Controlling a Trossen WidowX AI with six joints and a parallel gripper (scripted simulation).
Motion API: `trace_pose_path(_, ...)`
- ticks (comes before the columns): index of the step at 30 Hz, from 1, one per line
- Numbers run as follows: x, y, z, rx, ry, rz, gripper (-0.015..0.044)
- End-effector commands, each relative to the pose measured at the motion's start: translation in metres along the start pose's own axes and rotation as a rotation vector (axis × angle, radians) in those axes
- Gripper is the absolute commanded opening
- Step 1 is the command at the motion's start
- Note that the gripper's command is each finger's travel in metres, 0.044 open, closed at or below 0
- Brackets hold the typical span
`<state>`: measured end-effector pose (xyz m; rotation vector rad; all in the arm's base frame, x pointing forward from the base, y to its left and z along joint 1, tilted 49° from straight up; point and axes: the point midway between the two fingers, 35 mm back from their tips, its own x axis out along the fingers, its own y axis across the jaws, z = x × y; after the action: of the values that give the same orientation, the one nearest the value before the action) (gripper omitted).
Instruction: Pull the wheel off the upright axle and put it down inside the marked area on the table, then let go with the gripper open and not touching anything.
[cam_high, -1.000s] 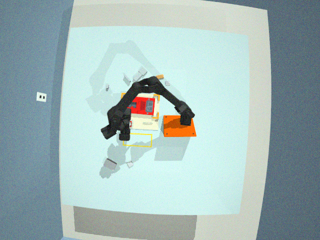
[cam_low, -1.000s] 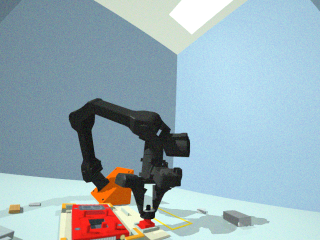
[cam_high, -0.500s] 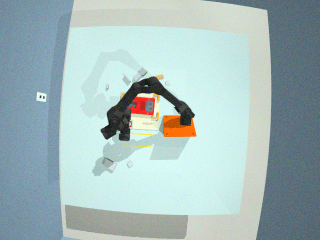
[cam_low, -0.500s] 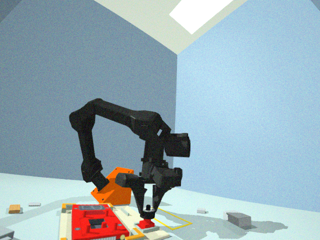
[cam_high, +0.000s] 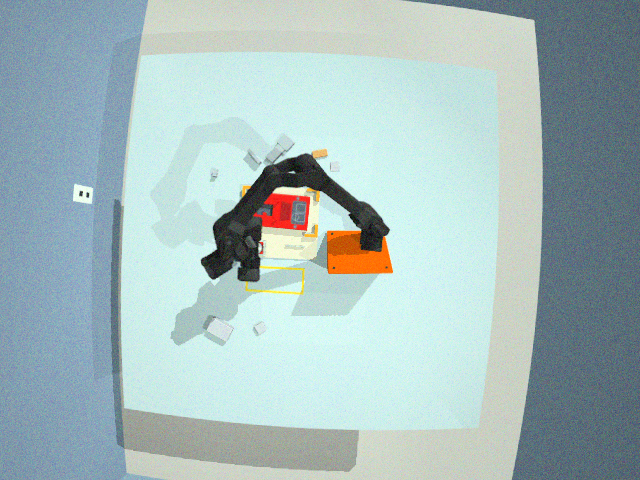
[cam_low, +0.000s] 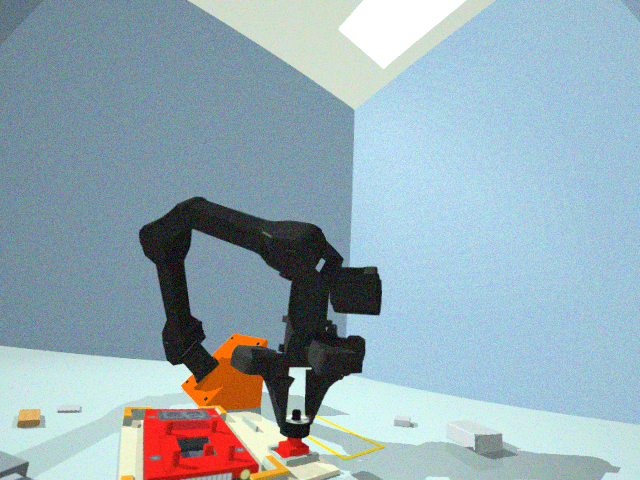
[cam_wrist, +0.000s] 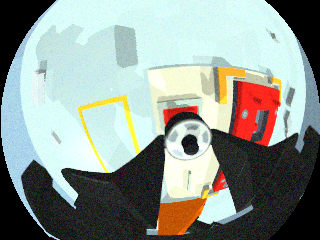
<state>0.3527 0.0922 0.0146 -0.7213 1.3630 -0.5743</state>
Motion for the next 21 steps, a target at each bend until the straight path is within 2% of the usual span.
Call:
trace_pose_path(1,-0.0116,0.0021,-0.0006,-0.009,-0.015,0.007,0.0)
trace_pose_path(21,-0.0182,0.0022,-0.0008,-0.01,-0.016,0.007,0.0)
